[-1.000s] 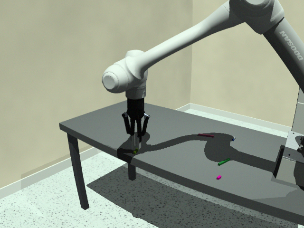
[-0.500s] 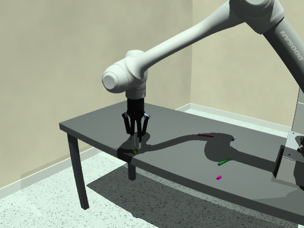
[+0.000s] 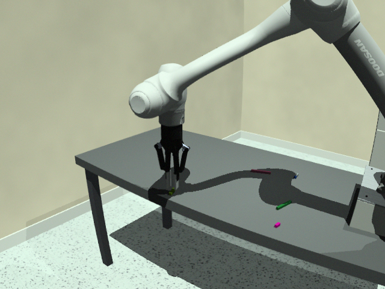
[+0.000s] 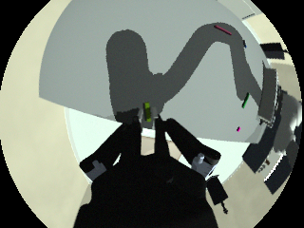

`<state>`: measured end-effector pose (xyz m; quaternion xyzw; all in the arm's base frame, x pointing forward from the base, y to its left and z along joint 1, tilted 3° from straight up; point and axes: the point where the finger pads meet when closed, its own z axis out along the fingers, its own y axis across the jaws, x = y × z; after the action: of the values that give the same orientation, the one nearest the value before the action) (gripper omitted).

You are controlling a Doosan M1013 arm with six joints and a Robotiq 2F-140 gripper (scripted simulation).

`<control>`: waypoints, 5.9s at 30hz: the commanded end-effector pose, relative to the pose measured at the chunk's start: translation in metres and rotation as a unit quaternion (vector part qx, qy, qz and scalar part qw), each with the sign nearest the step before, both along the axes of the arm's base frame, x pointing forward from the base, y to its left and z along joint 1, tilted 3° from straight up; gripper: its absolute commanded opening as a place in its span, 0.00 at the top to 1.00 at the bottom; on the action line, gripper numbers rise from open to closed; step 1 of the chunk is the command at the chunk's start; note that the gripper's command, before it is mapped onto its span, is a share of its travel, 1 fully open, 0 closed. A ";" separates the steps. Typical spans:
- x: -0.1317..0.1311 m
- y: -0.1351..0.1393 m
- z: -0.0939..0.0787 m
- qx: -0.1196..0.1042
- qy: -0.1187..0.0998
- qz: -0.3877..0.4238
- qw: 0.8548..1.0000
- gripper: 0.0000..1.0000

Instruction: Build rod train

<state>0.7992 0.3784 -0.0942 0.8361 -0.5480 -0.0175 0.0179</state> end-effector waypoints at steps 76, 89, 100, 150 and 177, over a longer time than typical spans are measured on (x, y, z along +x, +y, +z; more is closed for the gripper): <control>0.001 0.004 -0.003 0.002 -0.001 0.000 1.000 0.77; 0.001 0.004 -0.003 0.002 -0.001 0.000 1.000 0.77; 0.001 0.004 -0.003 0.002 -0.001 0.000 1.000 0.77; 0.001 0.004 -0.005 0.002 -0.001 0.000 1.000 0.77; 0.001 0.004 -0.020 0.002 -0.001 0.000 1.000 0.77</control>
<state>0.8004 0.3804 -0.1103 0.8364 -0.5476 -0.0174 0.0176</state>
